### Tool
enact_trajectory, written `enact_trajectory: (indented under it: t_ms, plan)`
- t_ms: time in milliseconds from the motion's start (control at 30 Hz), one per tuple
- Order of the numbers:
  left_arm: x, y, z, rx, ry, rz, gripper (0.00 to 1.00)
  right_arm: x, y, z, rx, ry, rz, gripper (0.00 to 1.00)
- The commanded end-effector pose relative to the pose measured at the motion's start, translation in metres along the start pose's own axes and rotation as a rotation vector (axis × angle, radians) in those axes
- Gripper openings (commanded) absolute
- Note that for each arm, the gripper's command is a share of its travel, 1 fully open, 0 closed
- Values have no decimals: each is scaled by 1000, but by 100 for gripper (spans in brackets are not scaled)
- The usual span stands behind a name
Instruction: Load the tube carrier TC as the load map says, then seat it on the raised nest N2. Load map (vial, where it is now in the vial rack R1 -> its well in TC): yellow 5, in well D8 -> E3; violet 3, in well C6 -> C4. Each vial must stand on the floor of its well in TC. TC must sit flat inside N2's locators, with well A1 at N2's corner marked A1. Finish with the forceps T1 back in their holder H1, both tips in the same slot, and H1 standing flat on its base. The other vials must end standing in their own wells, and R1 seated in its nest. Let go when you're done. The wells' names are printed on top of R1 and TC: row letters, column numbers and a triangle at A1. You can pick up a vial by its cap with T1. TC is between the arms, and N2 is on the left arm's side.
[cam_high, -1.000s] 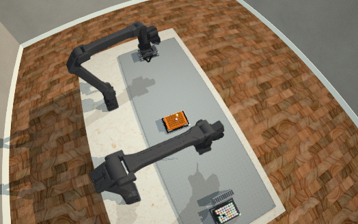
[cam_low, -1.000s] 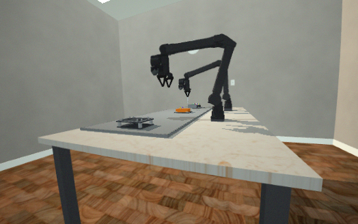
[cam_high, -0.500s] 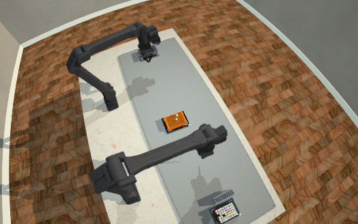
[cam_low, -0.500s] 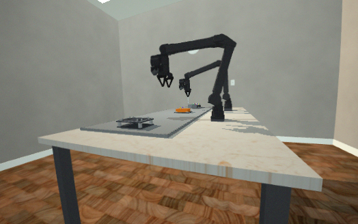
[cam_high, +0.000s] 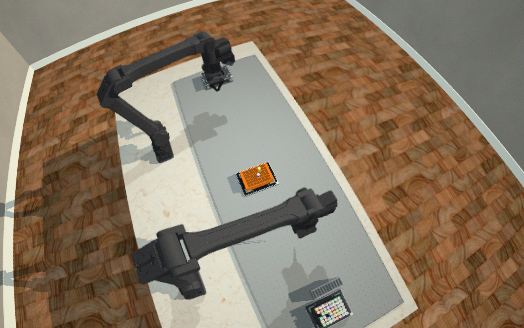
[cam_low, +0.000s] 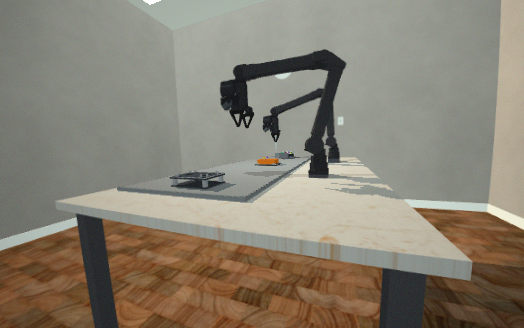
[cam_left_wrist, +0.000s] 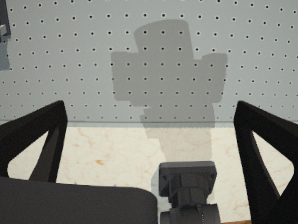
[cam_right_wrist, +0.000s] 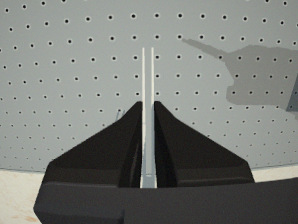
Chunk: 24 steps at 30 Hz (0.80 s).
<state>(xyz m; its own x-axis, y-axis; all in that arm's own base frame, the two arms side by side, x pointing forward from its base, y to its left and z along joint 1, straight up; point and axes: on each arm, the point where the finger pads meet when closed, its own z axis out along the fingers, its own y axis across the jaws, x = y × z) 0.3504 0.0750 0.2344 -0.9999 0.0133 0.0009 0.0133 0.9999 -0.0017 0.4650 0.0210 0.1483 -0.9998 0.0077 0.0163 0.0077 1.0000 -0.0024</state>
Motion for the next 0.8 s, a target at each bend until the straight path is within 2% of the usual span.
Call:
enact_trajectory:
  t_ms: [0, 233, 767]
  plan:
    - [-9, 2, -14, -10, -36, 1, 100, -14, -9, -30, -2, -73, -9, 7]
    - [-9, 2, -14, -10, -36, 1, 100, -19, -21, -37, 0, -85, -9, 7]
    - [-9, 2, -14, -10, -36, 1, 100, -22, -45, -19, 3, -40, -9, 7]
